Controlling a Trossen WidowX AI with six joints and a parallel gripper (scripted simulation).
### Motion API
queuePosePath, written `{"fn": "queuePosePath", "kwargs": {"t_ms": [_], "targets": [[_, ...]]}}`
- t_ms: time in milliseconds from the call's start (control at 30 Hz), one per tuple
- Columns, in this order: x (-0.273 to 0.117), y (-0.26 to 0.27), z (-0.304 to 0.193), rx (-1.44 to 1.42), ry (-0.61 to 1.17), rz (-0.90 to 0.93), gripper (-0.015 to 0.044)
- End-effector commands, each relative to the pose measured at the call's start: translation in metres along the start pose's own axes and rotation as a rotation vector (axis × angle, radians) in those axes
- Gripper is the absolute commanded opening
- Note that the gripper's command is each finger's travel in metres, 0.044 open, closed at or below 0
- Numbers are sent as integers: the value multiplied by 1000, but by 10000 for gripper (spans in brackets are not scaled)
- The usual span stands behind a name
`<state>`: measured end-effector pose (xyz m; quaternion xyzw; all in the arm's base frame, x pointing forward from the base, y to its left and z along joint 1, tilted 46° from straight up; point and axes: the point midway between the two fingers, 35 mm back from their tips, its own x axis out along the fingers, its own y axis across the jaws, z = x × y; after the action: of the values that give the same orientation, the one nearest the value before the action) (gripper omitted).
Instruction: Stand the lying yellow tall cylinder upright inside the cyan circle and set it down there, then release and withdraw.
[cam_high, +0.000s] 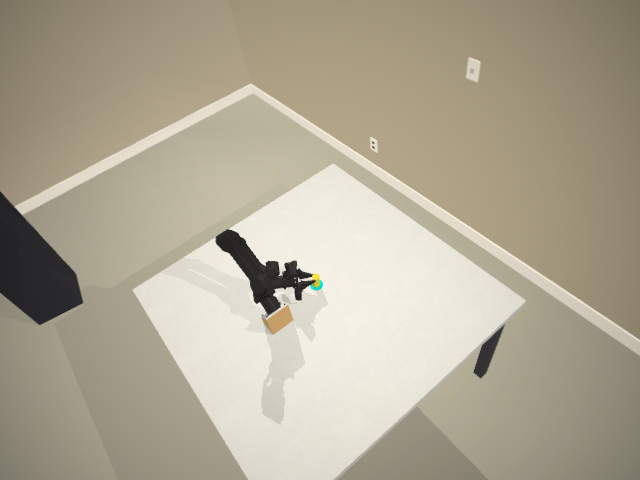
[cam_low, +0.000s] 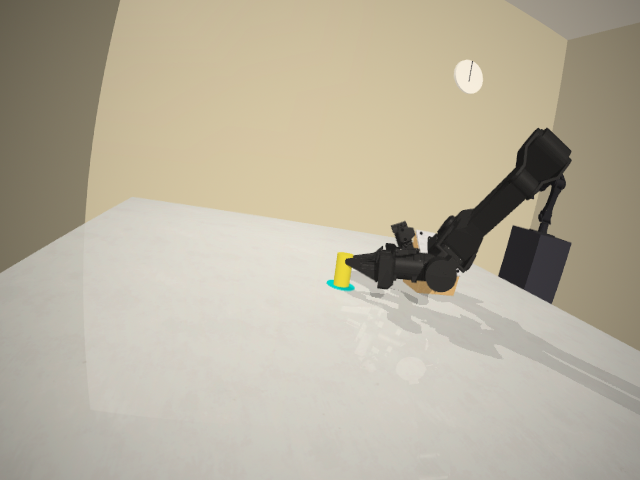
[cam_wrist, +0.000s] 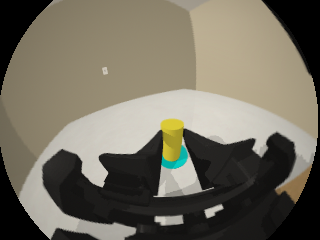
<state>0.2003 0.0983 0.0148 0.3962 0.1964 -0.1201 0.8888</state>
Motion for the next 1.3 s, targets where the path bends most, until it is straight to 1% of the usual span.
{"fn": "queuePosePath", "kwargs": {"t_ms": [0, 100, 467, 700, 1267], "targets": [[1, -1, 0, 0, -6, -3, 105], [1, -1, 0, 0, -6, -3, 105], [1, -1, 0, 0, -6, -3, 394], [1, 0, 3, -1, -5, -6, 400], [1, 10, 40, -10, 3, -21, 400]]}}
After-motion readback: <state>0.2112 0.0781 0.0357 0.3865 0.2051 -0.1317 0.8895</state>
